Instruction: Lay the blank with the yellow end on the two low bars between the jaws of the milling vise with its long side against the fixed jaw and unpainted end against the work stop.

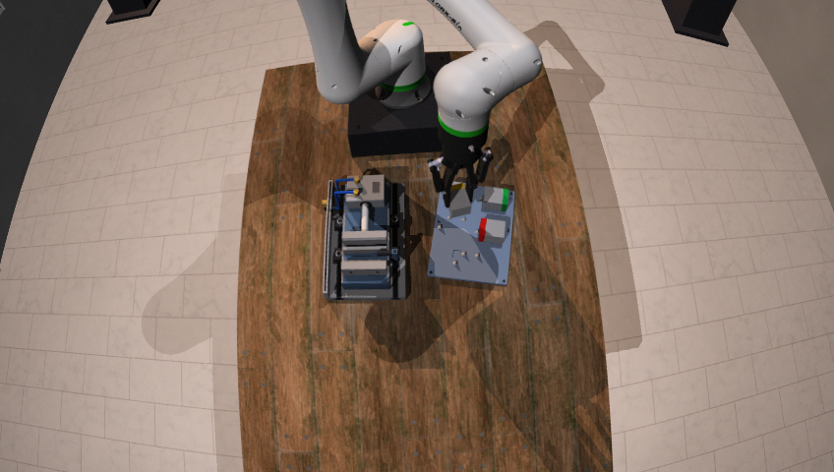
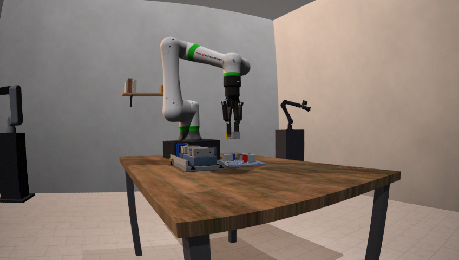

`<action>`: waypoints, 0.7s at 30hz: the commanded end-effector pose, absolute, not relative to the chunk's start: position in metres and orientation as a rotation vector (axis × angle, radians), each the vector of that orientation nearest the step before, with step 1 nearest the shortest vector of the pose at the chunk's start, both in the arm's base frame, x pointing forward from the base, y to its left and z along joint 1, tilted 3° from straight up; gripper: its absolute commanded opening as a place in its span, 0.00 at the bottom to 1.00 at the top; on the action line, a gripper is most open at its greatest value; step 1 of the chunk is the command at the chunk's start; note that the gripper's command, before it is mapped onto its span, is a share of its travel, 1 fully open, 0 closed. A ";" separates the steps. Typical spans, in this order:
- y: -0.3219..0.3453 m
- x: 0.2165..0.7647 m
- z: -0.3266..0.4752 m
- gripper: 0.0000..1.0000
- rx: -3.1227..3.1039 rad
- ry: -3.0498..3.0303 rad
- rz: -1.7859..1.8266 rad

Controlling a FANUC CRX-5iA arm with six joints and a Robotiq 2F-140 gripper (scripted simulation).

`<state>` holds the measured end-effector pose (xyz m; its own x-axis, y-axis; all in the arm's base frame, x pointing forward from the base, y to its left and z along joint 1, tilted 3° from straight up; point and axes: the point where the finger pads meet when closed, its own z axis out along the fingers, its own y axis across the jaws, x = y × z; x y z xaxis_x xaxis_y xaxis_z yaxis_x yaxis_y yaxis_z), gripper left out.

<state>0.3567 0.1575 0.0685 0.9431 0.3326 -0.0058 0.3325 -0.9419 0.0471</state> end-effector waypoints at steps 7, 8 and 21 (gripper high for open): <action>0.158 0.357 0.069 0.10 3.016 0.698 0.000; 0.158 0.357 0.069 0.10 3.011 0.721 -0.001; 0.158 0.357 0.069 0.10 2.944 0.957 -0.007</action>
